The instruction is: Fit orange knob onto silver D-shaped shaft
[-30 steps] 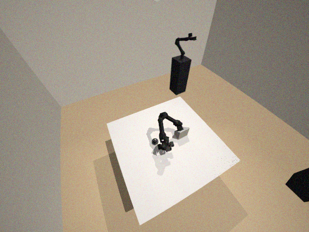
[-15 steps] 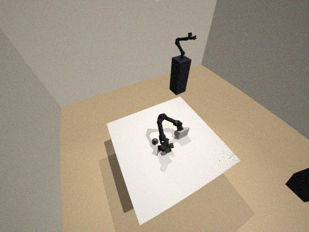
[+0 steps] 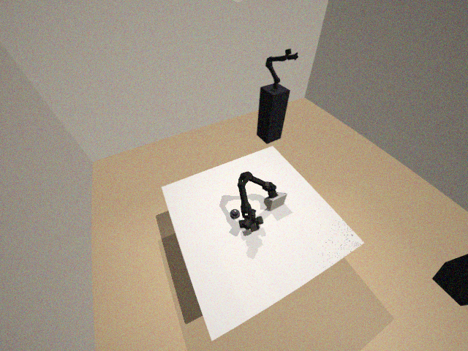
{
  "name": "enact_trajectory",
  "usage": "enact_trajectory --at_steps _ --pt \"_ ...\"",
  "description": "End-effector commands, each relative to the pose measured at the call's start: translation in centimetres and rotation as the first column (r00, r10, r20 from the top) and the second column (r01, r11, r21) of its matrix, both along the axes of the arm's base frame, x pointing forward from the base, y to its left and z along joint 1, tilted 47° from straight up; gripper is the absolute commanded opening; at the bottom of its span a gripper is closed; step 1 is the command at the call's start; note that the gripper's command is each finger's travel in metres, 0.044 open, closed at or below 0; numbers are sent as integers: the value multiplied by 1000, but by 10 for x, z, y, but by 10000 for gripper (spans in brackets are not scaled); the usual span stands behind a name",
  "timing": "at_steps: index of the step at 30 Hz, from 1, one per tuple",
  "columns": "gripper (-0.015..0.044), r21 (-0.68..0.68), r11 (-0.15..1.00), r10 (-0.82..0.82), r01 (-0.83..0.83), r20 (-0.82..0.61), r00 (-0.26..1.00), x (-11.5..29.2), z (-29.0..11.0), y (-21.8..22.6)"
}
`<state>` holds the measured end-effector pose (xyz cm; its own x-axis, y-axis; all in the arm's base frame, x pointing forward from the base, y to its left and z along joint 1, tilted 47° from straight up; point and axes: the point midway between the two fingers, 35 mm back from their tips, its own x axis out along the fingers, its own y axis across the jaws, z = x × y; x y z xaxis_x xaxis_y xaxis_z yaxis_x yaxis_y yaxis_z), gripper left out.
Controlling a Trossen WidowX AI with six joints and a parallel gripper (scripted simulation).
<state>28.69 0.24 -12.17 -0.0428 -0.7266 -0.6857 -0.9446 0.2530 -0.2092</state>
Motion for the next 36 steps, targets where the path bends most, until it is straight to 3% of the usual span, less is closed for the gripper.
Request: enact_trajectory --at_steps 1,6,14,36 --pt "240 0 1000 -1 1 0 1000 0 0 0" --pt "240 0 1000 -1 1 0 1000 0 0 0" --pt "440 2 1000 7 -7 0 1000 3 55 60" --pt "440 4 1000 2 -2 2 1000 2 35 39"
